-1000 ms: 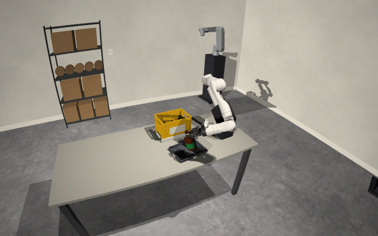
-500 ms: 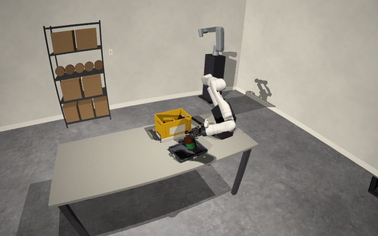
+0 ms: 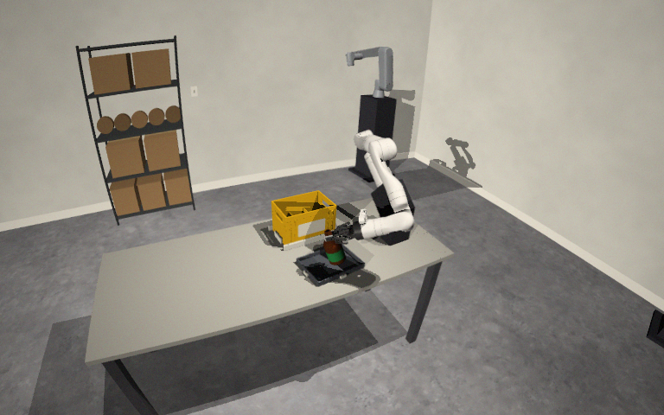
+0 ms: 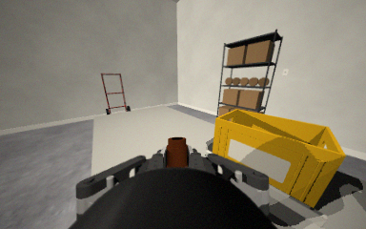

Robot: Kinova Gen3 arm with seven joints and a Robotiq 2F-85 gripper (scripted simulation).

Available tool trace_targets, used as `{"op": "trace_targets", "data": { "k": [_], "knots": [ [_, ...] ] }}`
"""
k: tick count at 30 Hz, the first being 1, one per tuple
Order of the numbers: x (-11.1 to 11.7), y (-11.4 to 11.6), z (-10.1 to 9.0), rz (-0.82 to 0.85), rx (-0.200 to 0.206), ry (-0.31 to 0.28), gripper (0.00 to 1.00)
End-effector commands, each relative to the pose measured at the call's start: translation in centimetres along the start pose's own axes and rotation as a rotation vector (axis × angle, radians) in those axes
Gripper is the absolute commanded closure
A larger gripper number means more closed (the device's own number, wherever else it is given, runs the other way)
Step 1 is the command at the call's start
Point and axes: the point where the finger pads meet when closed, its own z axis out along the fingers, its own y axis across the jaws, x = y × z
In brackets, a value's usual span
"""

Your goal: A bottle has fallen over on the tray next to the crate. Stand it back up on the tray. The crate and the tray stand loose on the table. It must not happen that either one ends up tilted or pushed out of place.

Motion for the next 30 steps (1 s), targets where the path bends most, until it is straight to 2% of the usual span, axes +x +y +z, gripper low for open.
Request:
{"op": "trace_targets", "data": {
  "k": [1, 30],
  "knots": [
    [0.1, -0.1, 0.0, 0.003, 0.001, 0.000, 1.00],
    [0.5, 1.0, 0.9, 0.003, 0.001, 0.000, 1.00]
  ]
}}
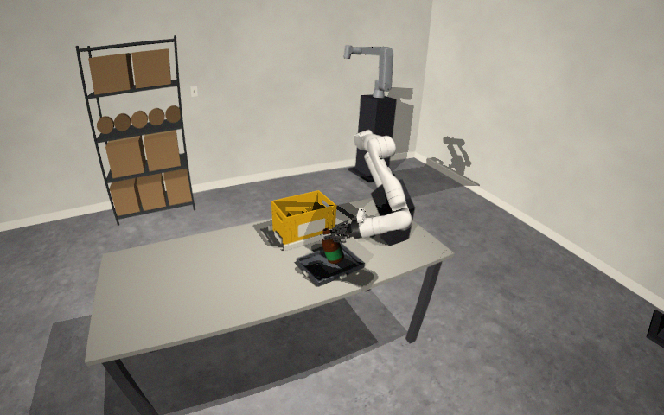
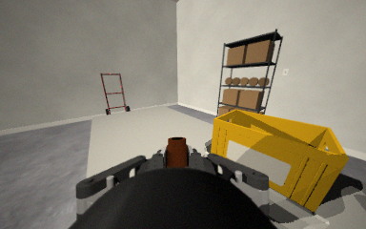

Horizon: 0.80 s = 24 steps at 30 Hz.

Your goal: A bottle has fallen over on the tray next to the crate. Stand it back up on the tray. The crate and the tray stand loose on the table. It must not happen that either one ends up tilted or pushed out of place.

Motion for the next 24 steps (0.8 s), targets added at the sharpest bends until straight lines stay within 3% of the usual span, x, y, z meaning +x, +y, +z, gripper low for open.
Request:
{"op": "trace_targets", "data": {
  "k": [1, 24],
  "knots": [
    [0.3, 0.0, 0.1, 0.002, 0.000, 0.000, 1.00],
    [0.7, 1.3, 1.2, 0.002, 0.000, 0.000, 1.00]
  ]
}}
